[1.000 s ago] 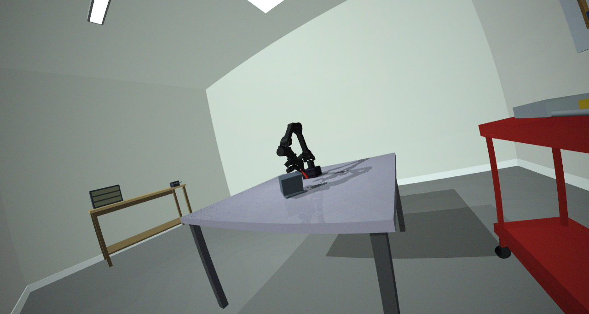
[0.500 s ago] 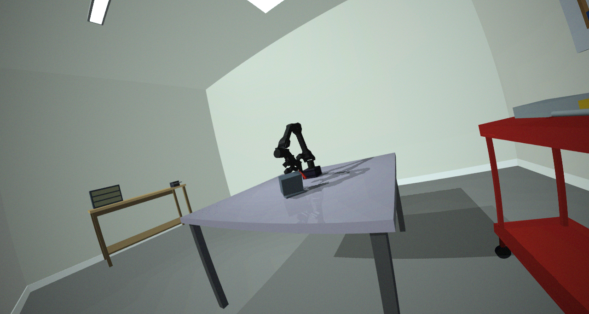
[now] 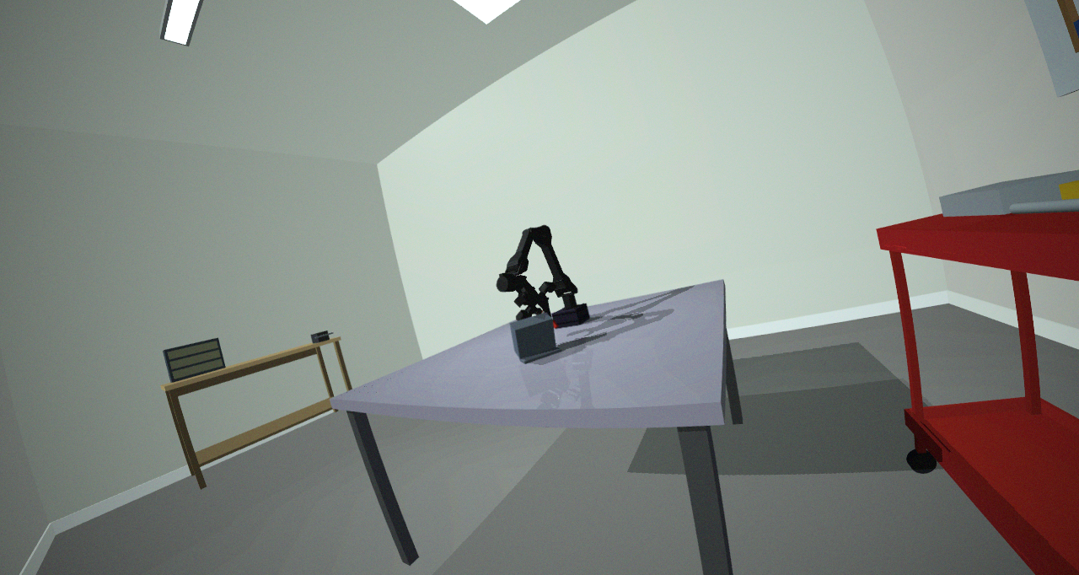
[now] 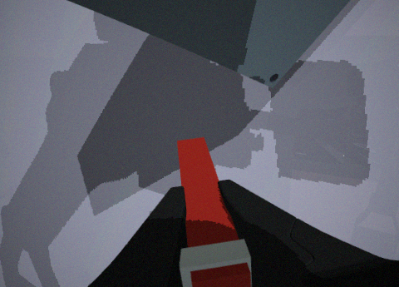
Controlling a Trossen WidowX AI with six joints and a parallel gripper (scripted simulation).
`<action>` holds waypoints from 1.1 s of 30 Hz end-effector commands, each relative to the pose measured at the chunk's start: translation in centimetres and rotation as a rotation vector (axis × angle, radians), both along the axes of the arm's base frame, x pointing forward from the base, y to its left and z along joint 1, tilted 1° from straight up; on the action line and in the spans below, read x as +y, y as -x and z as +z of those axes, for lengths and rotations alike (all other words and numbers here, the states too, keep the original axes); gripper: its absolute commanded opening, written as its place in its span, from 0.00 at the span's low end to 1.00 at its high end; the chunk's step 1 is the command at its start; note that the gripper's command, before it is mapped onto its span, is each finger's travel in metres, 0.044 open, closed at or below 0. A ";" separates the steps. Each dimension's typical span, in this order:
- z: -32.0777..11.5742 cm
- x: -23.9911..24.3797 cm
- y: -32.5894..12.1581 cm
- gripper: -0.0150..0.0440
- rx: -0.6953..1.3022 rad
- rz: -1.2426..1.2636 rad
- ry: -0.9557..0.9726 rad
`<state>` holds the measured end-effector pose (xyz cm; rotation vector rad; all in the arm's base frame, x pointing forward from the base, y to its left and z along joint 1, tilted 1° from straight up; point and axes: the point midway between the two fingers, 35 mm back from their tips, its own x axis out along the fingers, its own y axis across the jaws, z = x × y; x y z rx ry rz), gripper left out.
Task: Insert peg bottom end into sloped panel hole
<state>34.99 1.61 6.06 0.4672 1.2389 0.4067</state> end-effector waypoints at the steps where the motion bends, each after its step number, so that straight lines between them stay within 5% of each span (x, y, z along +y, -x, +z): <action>1: -0.2 -0.4 0.0 0.25 -0.033 0.024 -0.011; 33: 0.0 -3.7 -0.4 0.25 -0.300 0.152 -0.029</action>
